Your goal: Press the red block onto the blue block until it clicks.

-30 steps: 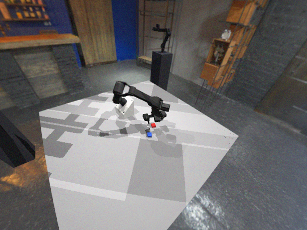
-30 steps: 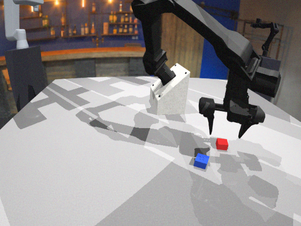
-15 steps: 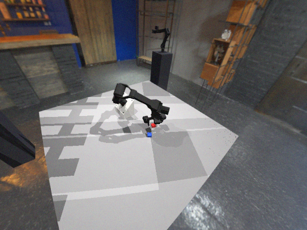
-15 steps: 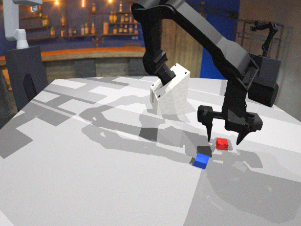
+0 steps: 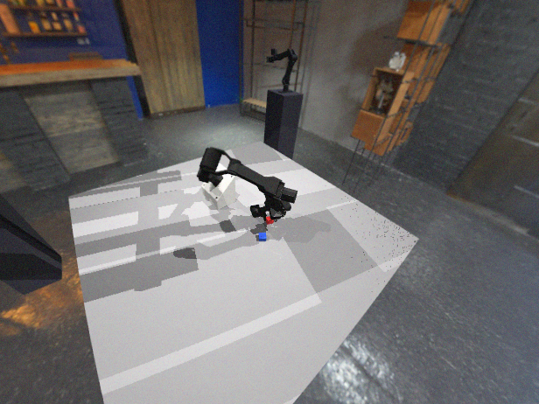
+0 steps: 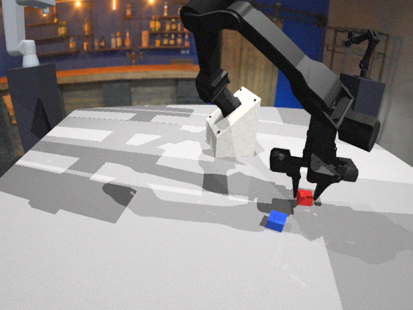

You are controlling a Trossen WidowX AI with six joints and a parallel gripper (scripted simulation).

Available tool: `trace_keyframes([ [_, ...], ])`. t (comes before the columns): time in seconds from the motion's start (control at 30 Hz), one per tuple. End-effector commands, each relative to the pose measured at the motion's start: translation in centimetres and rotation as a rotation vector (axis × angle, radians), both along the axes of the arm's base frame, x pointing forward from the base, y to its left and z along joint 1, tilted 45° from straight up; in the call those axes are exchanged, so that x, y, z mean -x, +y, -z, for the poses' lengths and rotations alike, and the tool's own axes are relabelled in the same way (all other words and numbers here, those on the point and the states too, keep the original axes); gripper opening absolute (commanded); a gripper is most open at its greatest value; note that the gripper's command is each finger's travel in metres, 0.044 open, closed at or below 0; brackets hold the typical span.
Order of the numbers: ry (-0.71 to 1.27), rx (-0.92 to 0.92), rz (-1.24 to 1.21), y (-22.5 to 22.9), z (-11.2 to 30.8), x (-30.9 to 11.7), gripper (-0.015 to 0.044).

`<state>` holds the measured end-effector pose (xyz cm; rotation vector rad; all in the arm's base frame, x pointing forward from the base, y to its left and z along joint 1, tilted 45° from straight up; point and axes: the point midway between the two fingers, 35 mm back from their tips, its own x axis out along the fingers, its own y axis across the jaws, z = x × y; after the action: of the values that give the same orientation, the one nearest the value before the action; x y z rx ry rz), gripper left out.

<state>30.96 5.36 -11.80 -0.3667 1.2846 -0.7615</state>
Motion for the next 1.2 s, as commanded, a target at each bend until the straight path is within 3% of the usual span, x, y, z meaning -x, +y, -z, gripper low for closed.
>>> trace_keyframes([
  [0.0,0.0,0.003,-0.004,0.0,0.0,0.0,0.0145],
  [0.3,0.0,0.003,-0.004,0.0,0.0,0.0,0.0085],
  [0.43,0.003,-0.002,-0.026,0.4,-0.1,-0.1,0.0],
  [1.17,0.005,-0.011,-0.025,6.6,-5.6,0.6,0.0],
])
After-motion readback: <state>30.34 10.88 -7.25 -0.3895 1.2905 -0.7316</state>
